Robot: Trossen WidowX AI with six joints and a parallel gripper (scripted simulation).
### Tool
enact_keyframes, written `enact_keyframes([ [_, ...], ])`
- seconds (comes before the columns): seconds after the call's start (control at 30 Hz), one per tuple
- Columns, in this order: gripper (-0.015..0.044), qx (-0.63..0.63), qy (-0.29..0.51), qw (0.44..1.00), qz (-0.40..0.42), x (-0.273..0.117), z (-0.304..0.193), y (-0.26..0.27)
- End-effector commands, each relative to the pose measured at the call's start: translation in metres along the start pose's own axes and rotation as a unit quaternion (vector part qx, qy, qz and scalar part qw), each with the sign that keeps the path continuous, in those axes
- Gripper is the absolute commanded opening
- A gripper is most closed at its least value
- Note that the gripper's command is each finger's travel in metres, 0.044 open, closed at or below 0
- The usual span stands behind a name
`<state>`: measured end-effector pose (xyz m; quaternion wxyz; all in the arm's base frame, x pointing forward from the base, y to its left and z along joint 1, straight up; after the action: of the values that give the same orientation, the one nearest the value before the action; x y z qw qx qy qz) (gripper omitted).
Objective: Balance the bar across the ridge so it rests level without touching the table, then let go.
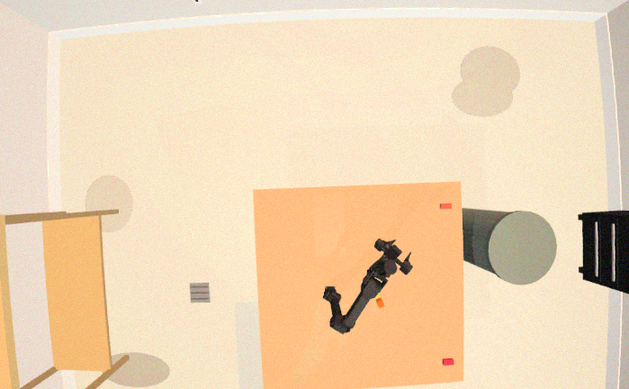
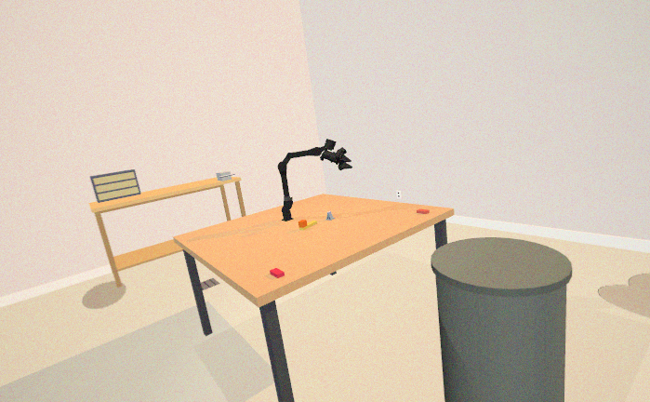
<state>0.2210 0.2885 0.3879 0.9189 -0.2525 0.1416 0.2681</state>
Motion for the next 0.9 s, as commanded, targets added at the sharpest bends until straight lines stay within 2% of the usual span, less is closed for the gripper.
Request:
enact_keyframes([
  [0.0,0.0374,-0.002,0.001,1.0,0.0,0.0,-0.001,-0.001],
  [0.07,0.0321,-0.016,0.013,1.0,-0.002,0.004,-0.005,-0.006],
  [0.1,0.0315,-0.027,0.023,0.999,-0.003,0.007,-0.009,-0.009],
  [0.47,0.0315,-0.133,0.124,0.983,0.004,0.028,-0.05,-0.05],
  [0.87,0.0315,-0.225,0.229,0.946,0.046,0.038,-0.099,-0.094],
])
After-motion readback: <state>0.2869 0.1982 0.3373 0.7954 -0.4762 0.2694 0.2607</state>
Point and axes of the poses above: the point midway between the two fingers, 35 mm back from their tips, its own x axis out along the fingers, its own y axis across the jaws, z = x × y, the point moved 10 cm from there along -x, back along the fingers, and after that the axes turned 13 degrees about x, right-handed, at the moved point
